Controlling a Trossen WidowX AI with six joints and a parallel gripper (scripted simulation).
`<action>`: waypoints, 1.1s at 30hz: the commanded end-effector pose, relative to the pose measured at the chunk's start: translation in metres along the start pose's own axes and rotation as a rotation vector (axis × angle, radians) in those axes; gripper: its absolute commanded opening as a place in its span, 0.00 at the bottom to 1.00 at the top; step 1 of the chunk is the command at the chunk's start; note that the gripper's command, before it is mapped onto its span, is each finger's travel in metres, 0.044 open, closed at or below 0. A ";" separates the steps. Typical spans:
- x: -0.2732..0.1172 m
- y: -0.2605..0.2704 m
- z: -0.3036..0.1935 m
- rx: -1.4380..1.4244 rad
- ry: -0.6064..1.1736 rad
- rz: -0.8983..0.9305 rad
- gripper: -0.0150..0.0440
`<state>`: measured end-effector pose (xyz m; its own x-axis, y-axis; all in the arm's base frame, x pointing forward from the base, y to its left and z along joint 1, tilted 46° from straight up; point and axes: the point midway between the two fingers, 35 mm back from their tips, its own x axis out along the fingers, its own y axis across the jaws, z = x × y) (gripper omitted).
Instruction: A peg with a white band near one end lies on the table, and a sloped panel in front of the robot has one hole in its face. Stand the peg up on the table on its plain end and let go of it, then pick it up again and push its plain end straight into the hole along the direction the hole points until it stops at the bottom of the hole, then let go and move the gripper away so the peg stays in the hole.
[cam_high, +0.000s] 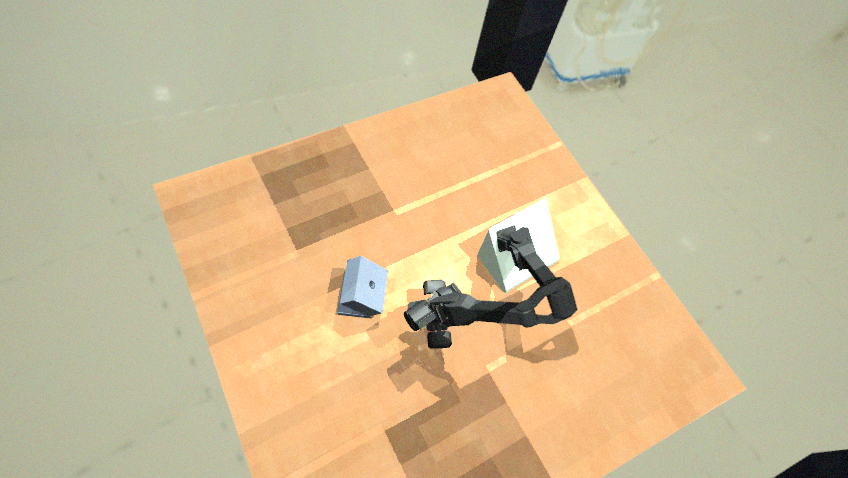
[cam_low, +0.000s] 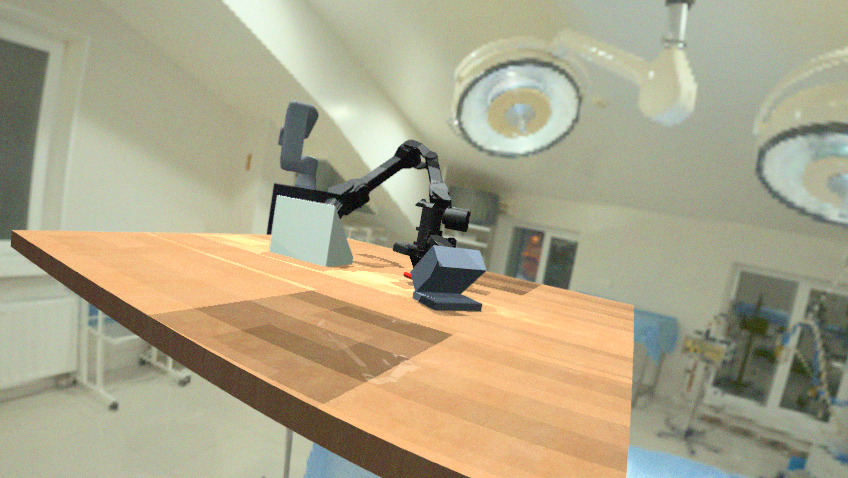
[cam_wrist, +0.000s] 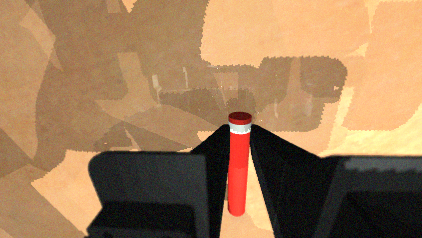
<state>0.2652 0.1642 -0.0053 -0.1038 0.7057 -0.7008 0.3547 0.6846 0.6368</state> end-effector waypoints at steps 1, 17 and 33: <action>0.000 0.000 -0.001 0.004 0.000 0.003 0.34; -0.009 0.000 -0.005 0.001 -0.138 0.000 0.34; -0.017 0.000 -0.012 0.002 -0.276 0.000 0.34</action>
<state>0.2585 0.1562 0.0100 0.1265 0.6421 -0.7561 0.3505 0.6841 0.6396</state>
